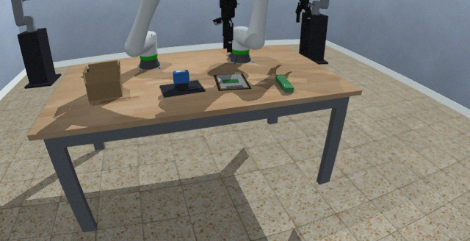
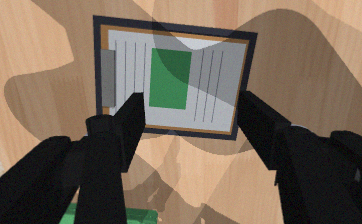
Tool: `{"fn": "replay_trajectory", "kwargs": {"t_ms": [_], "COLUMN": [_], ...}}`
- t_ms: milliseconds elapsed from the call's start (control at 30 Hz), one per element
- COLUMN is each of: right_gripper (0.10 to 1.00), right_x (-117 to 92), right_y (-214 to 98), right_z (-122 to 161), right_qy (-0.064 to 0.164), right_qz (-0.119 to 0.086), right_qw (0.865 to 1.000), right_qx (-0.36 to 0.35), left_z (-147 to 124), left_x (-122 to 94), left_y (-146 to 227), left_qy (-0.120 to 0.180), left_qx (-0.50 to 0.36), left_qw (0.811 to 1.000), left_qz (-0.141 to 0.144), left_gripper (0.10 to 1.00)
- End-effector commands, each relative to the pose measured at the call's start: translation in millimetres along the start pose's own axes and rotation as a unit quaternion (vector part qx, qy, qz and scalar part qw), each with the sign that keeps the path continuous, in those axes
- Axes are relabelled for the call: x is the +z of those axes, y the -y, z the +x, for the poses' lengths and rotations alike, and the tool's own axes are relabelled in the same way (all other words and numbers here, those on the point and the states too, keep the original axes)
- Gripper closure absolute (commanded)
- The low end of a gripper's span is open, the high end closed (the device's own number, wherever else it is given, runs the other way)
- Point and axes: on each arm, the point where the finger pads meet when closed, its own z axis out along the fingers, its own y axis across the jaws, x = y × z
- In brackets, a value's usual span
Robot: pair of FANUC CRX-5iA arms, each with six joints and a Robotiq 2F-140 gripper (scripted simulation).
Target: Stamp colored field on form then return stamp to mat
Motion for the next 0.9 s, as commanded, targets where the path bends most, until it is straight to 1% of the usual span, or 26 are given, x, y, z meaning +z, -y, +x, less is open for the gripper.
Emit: {"fn": "replay_trajectory", "kwargs": {"t_ms": [0,300,367,567,867], "right_gripper": [0.547,0.547,0.547,0.547,0.547], "right_x": [1.0,8.3,8.3,14.7,25.9], "right_y": [2.6,10.4,10.4,17.3,29.3], "right_z": [12.9,57.0,57.0,96.2,164.8], "right_qy": [0.001,0.001,0.001,0.001,0.001], "right_qz": [0.001,0.001,0.001,0.001,0.001], "right_qw": [1.0,1.0,1.0,1.0,1.0], "right_qx": [0.0,0.0,0.0,0.0,0.0], "left_z": [0.3,0.3,0.3,0.3,0.3], "left_x": [-1.0,-1.0,-1.0,-1.0,-1.0], "left_y": [-0.2,-0.2,-0.2,-0.2,-0.2], "left_qy": [-0.001,-0.001,-0.001,-0.001,-0.001], "left_qx": [0.0,0.0,0.0,0.0,0.0], "left_qw": [1.0,1.0,1.0,1.0,1.0], "left_qz": [0.0,0.0,0.0,0.0,0.0], "left_gripper": [0.098,0.098,0.098,0.098,0.098]}}
